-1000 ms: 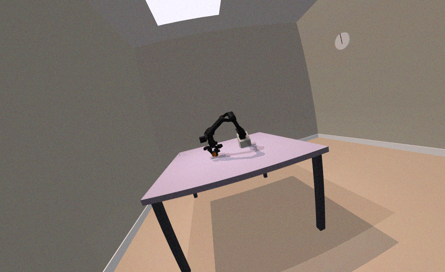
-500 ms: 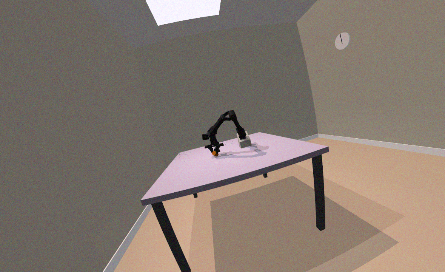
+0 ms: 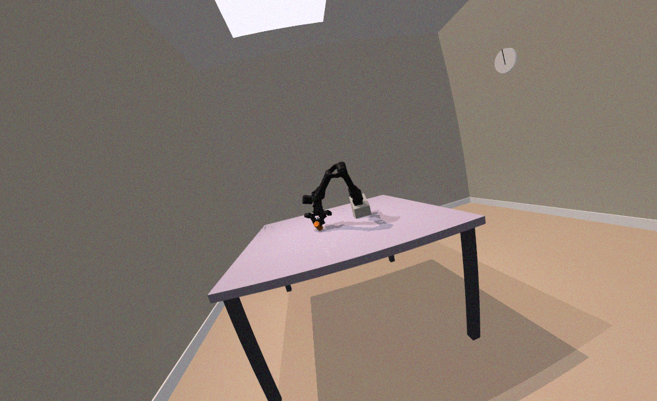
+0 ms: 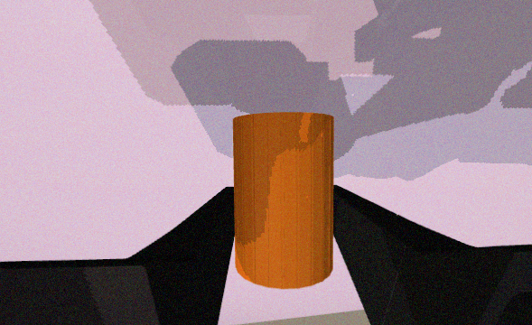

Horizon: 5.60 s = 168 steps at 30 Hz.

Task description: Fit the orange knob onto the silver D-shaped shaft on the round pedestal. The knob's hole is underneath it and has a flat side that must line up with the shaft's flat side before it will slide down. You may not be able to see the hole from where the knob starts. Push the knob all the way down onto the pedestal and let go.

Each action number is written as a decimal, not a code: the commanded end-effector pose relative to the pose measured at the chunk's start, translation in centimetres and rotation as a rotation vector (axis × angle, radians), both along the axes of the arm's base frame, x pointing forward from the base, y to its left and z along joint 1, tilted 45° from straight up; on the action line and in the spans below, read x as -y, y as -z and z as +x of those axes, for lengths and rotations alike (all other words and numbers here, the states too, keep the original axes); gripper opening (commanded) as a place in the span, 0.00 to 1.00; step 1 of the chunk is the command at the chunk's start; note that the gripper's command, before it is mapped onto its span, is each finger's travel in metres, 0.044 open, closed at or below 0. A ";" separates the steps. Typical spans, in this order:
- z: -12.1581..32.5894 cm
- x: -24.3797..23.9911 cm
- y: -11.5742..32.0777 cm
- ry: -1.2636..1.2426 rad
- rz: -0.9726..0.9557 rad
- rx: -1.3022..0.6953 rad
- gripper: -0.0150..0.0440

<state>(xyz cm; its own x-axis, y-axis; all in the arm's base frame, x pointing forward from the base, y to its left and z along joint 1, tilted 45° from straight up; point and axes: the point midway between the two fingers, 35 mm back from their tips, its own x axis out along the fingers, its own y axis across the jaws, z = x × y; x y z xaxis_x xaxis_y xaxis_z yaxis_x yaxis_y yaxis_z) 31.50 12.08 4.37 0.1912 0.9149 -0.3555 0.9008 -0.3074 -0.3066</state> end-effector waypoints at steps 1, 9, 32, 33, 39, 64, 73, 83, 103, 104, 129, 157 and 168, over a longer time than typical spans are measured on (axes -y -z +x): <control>-0.4 0.2 0.3 0.019 0.066 0.013 0.56; -0.7 0.6 0.9 0.056 0.172 0.047 0.56; -1.2 1.1 1.7 0.077 0.291 0.143 0.56; -1.1 1.1 1.7 0.077 0.289 0.141 0.56; -1.0 1.1 1.7 0.083 0.262 0.093 0.56; -1.3 1.5 2.0 0.089 0.250 0.074 0.69; -1.3 1.5 2.0 0.089 0.250 0.074 0.69; -1.3 1.5 2.0 0.089 0.250 0.074 0.92; -0.3 4.4 2.2 0.077 0.208 0.067 1.00; -0.3 4.7 2.0 0.076 0.208 0.067 1.00; -1.1 7.1 -3.8 0.088 0.245 0.079 1.00; -1.3 8.9 -4.9 -0.150 -0.421 -0.154 1.00; -1.3 8.8 -4.9 -0.549 -0.469 0.463 1.00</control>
